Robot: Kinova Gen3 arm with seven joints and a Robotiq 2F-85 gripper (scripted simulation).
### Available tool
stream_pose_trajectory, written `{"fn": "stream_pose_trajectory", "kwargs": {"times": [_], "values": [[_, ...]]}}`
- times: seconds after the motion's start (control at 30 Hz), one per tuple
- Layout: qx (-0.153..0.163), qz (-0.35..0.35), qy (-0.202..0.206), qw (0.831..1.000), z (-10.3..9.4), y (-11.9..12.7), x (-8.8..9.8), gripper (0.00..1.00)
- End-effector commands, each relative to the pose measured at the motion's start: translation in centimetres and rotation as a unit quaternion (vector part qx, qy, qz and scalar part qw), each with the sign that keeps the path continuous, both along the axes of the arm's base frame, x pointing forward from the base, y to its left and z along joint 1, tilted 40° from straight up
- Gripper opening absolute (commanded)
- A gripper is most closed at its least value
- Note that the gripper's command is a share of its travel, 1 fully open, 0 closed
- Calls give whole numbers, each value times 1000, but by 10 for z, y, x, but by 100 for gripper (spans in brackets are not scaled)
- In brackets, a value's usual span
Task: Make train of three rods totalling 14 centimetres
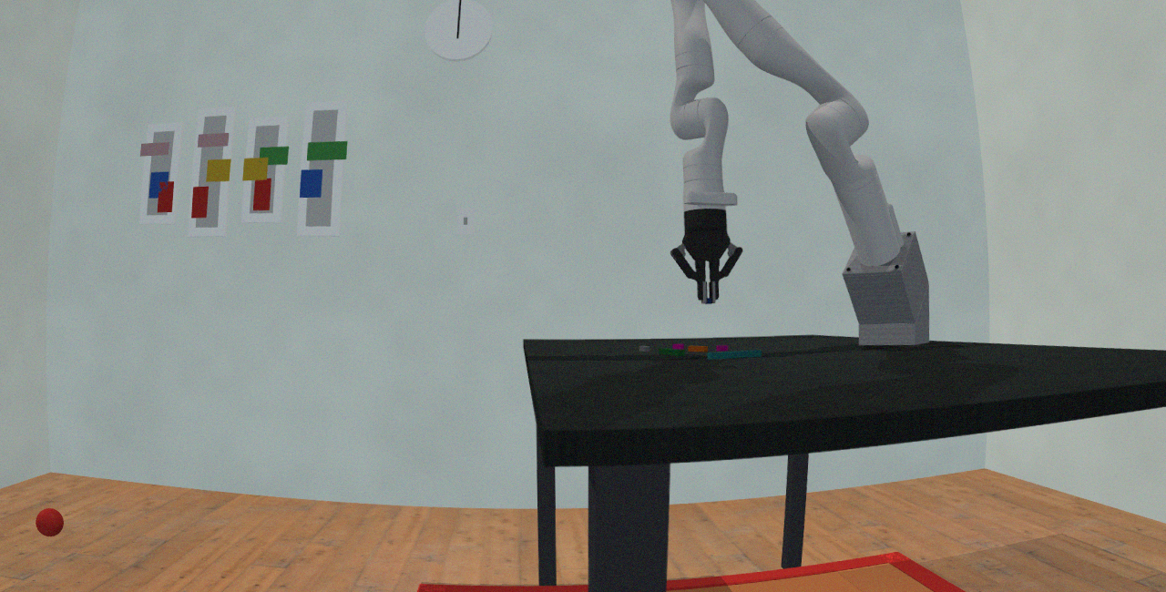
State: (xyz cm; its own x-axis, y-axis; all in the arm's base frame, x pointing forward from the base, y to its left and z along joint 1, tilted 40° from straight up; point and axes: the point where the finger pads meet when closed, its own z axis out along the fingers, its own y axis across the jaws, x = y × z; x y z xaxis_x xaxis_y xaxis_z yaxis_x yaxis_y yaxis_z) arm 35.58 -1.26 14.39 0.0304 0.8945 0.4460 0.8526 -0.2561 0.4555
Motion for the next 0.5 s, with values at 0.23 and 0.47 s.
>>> {"fn": "stream_pose_trajectory", "kwargs": {"times": [0.23,0.47], "values": [[8,-24,-1,1000,5,-17,-4,5],[8,-24,-1,1000,6,-17,-4,5]]}}
